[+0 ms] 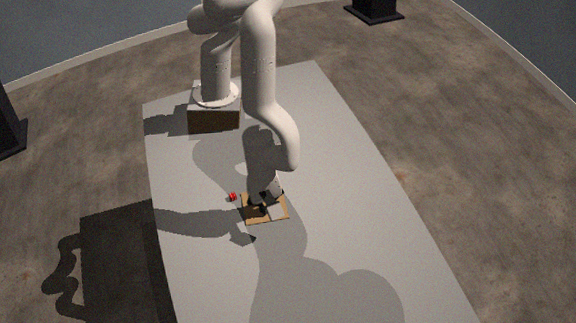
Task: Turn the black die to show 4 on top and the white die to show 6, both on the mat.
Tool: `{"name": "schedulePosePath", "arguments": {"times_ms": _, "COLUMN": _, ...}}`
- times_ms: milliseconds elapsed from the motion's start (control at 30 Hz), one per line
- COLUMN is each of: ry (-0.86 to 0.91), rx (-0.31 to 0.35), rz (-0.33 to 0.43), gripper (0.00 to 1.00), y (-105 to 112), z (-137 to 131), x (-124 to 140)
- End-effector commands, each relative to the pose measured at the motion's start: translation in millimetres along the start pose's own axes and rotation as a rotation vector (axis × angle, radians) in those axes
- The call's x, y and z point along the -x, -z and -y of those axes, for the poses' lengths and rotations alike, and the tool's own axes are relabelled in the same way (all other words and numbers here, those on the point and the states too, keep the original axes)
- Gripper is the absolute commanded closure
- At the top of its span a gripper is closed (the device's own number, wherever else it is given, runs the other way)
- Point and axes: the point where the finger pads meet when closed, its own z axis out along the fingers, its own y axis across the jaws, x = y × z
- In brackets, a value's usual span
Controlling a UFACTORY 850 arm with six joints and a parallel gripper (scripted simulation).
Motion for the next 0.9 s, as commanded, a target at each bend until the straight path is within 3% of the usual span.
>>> {"name": "schedulePosePath", "arguments": {"times_ms": 0, "ry": 0.000, "rx": 0.000, "rz": -0.002, "gripper": 0.85, "y": 0.7, "z": 0.0, "x": -1.0}}
{"name": "schedulePosePath", "arguments": {"times_ms": 467, "ry": 0.000, "rx": 0.000, "rz": -0.002, "gripper": 0.85, "y": 0.7, "z": 0.0, "x": -1.0}}
{"name": "schedulePosePath", "arguments": {"times_ms": 867, "ry": 0.000, "rx": 0.000, "rz": -0.002, "gripper": 0.68, "y": 0.7, "z": 0.0, "x": -1.0}}
